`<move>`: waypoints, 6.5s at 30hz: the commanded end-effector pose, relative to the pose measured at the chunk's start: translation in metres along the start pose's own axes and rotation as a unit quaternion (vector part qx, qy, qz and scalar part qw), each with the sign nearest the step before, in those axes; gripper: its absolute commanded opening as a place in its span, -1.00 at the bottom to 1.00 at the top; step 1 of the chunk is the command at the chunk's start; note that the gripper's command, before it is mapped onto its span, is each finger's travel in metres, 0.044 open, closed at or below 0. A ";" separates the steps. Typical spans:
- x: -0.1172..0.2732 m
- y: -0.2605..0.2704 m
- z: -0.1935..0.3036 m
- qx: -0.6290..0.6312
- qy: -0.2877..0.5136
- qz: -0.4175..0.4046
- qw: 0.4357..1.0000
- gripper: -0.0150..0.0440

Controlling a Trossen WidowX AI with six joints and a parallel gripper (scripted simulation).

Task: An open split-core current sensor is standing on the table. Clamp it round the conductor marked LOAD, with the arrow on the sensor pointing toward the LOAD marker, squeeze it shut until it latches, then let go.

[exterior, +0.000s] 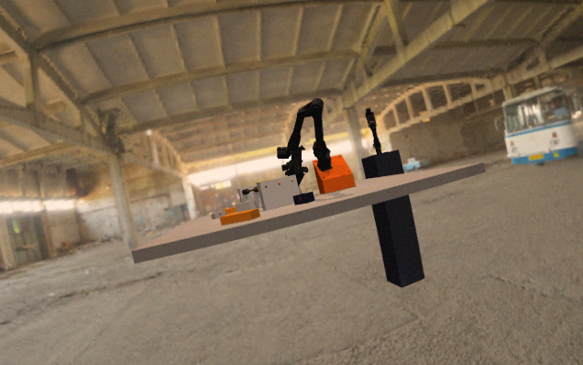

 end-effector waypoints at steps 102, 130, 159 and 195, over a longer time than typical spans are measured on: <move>-0.011 0.001 -0.028 -0.700 0.089 0.093 0.702 0.59; 0.018 -0.005 -0.043 -0.698 0.082 0.099 0.705 -0.49; 0.118 -0.003 -0.082 -0.650 0.093 0.091 0.749 -0.49; 0.103 0.001 -0.172 0.023 0.128 0.012 0.991 -0.49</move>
Point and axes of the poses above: the point midway between the two fingers, 35 mm back from their tips, its own x axis back along the fingers, its own y axis across the jaws, z = x × y, the point moved 3 cm from there along x, back along the fingers, and after that the axes turned 2 degrees about -x, right-handed, at the moved point
